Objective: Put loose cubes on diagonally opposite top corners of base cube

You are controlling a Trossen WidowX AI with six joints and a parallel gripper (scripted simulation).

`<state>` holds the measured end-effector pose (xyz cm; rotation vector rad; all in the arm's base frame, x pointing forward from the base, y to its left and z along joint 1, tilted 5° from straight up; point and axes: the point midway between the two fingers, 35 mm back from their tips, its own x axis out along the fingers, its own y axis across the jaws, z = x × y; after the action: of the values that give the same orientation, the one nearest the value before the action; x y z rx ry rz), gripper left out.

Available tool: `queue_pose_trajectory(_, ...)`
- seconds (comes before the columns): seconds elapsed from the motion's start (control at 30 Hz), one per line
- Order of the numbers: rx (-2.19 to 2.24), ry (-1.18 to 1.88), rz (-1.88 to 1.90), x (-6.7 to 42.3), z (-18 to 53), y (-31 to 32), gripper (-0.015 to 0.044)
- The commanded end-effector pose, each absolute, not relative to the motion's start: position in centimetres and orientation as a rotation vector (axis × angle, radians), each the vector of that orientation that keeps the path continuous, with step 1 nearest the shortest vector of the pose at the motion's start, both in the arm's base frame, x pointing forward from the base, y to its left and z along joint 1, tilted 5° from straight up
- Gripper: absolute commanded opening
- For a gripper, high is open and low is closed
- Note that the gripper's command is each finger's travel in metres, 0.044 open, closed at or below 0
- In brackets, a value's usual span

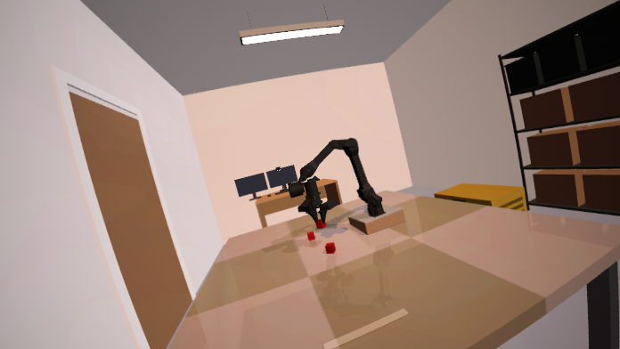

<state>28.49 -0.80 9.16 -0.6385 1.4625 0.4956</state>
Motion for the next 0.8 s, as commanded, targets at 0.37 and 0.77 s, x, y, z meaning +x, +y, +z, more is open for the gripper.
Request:
queue_pose_trajectory(0.37, -0.555, 1.475, 0.409, 28.2, 11.5, -0.3, 0.0105)
queue_pose_trajectory(0.77, -0.264, 1.505, 0.136, 28.7, 10.6, 1.2, 0.0105)
